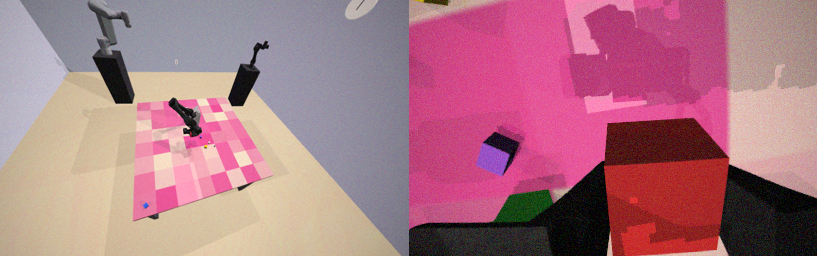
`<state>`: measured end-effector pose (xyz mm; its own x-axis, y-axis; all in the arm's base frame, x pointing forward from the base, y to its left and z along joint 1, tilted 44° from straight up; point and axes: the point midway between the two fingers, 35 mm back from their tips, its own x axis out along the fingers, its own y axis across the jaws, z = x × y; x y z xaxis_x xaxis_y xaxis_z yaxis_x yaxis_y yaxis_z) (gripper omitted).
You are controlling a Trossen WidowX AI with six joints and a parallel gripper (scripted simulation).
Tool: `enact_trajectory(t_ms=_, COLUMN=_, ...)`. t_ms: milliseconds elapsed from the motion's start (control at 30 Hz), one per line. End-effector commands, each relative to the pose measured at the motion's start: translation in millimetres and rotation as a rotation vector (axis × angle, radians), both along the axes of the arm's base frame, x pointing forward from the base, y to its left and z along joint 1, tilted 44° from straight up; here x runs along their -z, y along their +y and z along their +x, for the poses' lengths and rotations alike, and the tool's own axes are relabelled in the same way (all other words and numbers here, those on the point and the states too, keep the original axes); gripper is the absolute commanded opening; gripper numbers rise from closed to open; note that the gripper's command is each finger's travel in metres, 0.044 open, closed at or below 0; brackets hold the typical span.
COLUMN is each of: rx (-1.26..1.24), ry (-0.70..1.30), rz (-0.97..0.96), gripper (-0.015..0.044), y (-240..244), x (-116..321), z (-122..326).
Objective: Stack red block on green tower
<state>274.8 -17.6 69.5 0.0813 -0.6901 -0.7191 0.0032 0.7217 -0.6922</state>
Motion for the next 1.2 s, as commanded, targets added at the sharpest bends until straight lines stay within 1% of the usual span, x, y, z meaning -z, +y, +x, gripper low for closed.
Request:
enact_trajectory(t_ms=0, rx=0.002, ry=-0.013, rz=0.01, gripper=0.0, y=13, x=-15, z=0)
enact_trajectory(t_ms=133, rx=0.002, ry=-0.013, rz=0.01, gripper=0.0, y=19, x=-21, z=-1)
enact_trajectory(t_ms=433, rx=0.0, ry=-0.013, rz=0.014, gripper=0.0, y=26, x=-15, z=-6)
enact_trajectory(t_ms=800, rx=-0.004, ry=-0.007, rz=0.033, gripper=0.0, y=66, x=22, z=-44)
enact_trajectory(t_ms=1167, rx=0.001, ry=-0.007, rz=0.019, gripper=0.0, y=88, x=53, z=-92)
